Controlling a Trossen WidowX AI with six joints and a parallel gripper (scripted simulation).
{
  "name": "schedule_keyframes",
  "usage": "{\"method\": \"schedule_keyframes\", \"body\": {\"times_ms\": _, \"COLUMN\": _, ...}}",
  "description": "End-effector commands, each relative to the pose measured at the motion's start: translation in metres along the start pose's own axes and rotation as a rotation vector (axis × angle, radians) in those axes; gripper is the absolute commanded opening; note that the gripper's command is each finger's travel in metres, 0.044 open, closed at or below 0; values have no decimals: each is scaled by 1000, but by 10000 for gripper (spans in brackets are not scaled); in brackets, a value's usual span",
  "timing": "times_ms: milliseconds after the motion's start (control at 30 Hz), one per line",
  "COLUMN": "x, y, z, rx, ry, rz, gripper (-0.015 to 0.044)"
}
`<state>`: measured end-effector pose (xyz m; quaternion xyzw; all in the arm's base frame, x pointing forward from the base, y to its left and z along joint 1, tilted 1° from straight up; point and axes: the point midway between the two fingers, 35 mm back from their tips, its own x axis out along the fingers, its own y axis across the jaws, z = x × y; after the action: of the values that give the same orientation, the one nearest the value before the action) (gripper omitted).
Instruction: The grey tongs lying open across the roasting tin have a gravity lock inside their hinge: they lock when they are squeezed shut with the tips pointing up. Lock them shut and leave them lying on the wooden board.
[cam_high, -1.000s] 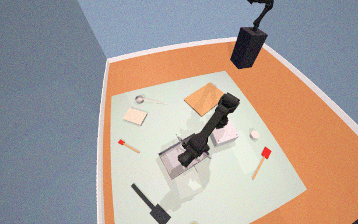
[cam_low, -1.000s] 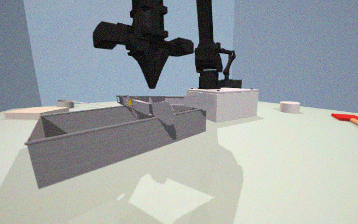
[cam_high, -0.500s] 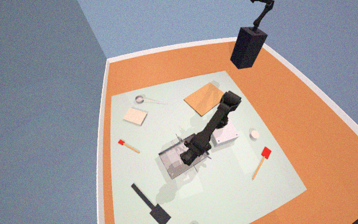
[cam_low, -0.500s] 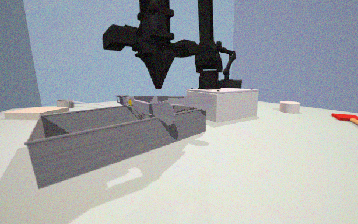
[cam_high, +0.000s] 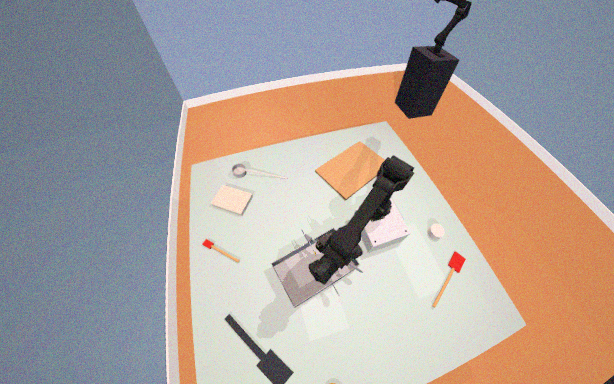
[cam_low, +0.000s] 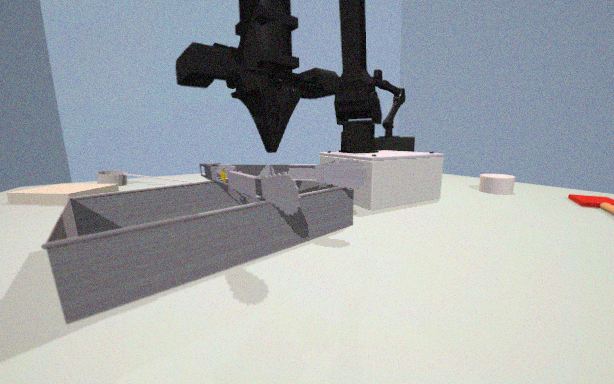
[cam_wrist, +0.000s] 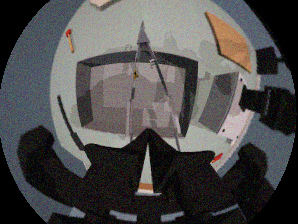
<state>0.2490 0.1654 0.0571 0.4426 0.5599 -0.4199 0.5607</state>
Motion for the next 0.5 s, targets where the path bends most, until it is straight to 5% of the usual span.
{"method": "schedule_keyframes", "body": {"times_ms": 0, "x": 0, "y": 0, "z": 0, "rx": 0, "ry": 0, "rz": 0, "gripper": -150}}
{"method": "schedule_keyframes", "body": {"times_ms": 133, "x": 0, "y": 0, "z": 0, "rx": 0, "ry": 0, "rz": 0, "gripper": -150}}
{"method": "schedule_keyframes", "body": {"times_ms": 467, "x": -92, "y": 1, "z": -1, "rx": 5, "ry": 4, "rz": 2, "gripper": 113}}
